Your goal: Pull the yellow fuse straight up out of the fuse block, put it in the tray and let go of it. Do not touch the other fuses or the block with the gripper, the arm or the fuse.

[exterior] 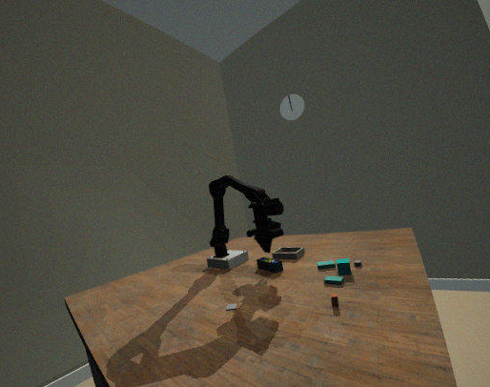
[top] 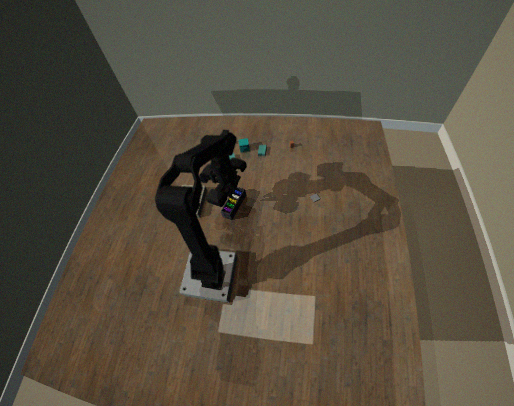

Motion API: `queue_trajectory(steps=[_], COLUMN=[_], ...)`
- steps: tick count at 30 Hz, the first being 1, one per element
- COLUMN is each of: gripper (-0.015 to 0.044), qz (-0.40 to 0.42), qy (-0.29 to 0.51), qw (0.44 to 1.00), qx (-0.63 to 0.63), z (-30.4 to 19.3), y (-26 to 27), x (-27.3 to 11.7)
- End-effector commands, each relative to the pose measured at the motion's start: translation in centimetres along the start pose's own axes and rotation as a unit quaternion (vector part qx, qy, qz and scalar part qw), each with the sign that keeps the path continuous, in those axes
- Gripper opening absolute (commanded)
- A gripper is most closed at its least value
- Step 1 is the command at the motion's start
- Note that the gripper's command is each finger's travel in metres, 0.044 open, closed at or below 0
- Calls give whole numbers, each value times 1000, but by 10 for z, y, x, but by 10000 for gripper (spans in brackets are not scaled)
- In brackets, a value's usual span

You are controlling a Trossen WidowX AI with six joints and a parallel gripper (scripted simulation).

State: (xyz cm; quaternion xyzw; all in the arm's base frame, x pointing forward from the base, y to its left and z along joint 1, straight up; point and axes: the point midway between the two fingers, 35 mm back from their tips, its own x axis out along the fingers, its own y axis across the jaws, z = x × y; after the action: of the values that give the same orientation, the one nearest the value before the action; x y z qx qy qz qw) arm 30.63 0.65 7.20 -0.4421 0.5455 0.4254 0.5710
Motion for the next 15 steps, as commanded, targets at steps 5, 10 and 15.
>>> queue_trajectory(steps=[5,10,15], gripper=[74,74,74], qz=[4,4,4], qy=[4,4,4], qw=[1000,1000,1000], qx=[3,3,3], z=[-1,-1,-1], y=[2,1,1], x=[8,12,17])
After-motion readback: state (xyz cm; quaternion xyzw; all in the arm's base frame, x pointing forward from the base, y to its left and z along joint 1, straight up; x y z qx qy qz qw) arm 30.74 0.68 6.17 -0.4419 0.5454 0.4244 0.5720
